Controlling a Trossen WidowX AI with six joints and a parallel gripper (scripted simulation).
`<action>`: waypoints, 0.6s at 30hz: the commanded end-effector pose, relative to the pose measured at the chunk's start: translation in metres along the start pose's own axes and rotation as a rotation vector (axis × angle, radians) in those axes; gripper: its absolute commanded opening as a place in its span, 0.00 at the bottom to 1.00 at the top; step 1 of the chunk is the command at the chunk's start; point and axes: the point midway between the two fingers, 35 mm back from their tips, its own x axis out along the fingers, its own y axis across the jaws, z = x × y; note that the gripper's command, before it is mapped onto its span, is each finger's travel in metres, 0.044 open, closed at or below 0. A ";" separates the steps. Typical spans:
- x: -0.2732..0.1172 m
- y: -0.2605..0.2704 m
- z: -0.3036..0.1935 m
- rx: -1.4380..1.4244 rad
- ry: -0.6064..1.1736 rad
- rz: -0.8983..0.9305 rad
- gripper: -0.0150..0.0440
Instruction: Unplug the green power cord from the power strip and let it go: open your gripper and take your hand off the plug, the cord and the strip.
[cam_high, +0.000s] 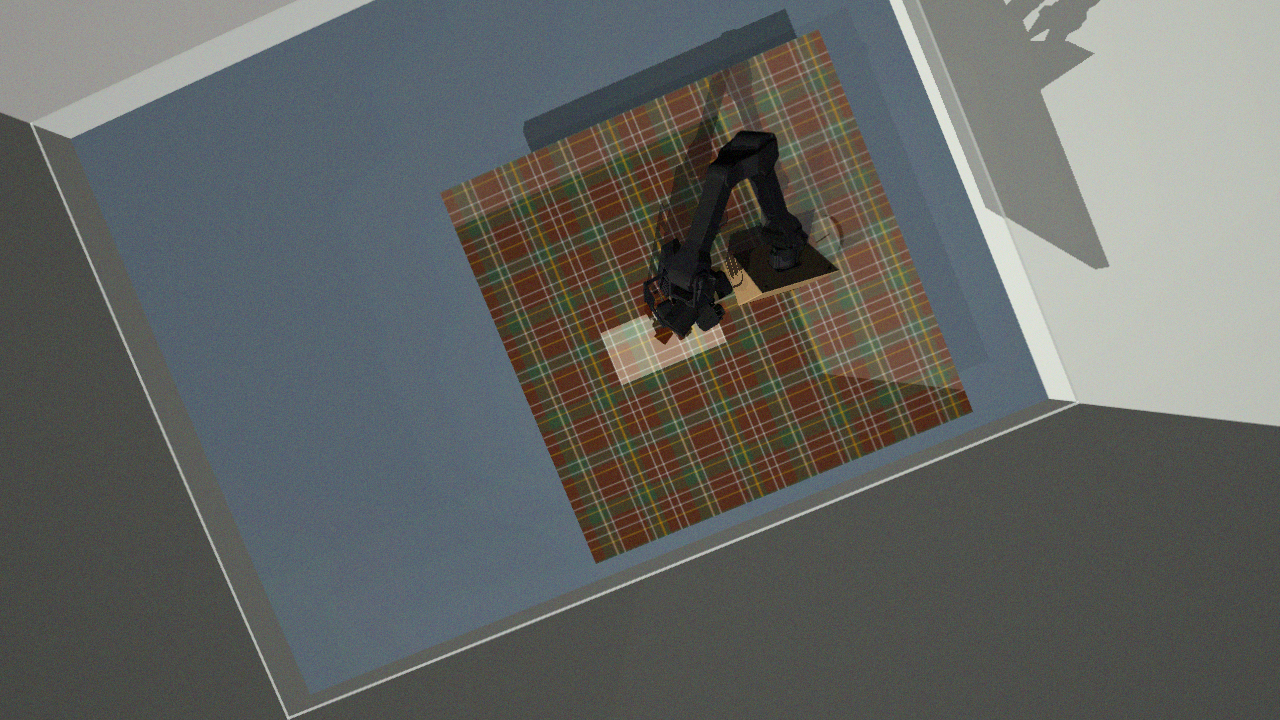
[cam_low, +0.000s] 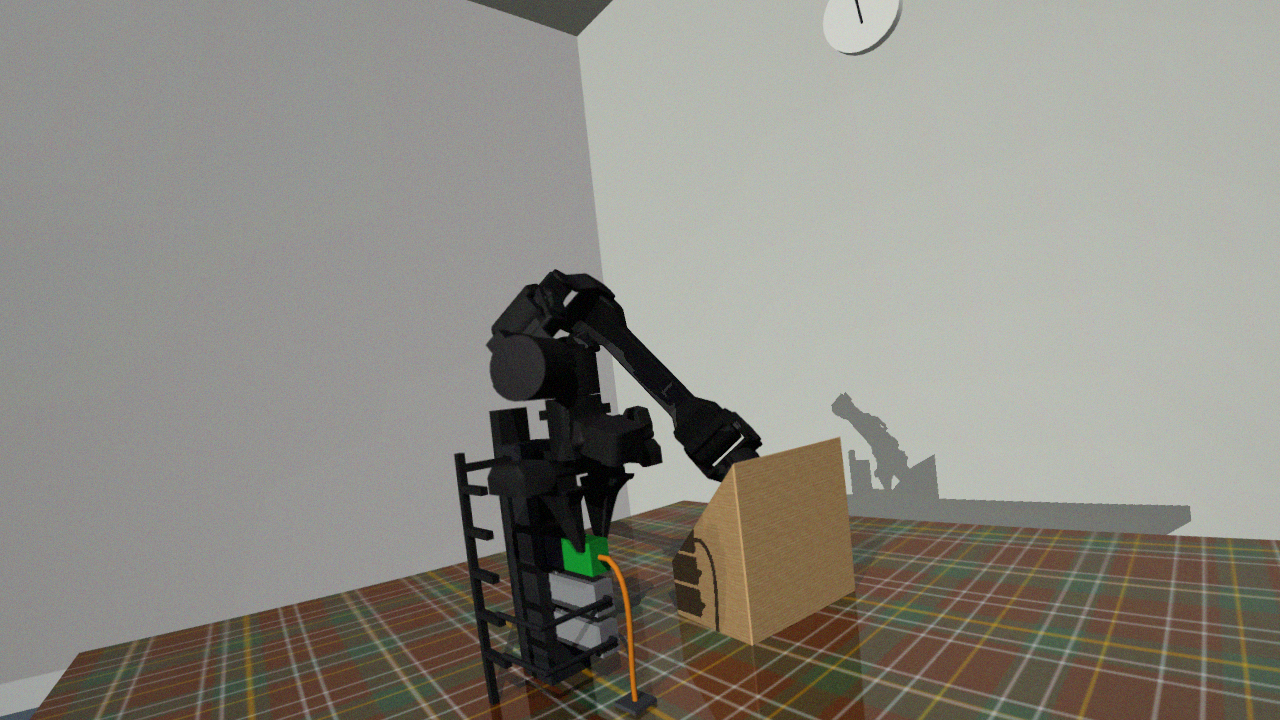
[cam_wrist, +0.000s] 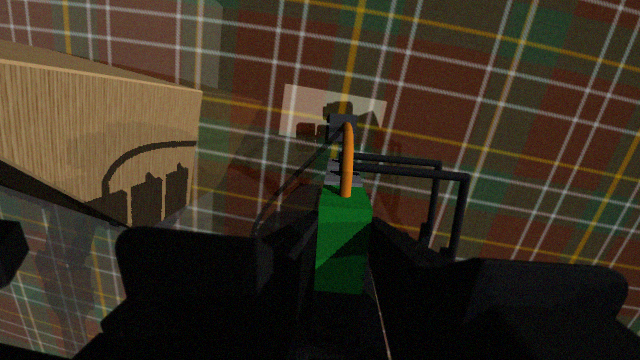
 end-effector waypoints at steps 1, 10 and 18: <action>0.000 0.000 0.002 0.000 0.000 0.000 0.25; -0.001 -0.002 0.015 -0.001 -0.002 -0.001 0.25; -0.002 -0.002 0.029 -0.003 -0.003 -0.002 0.25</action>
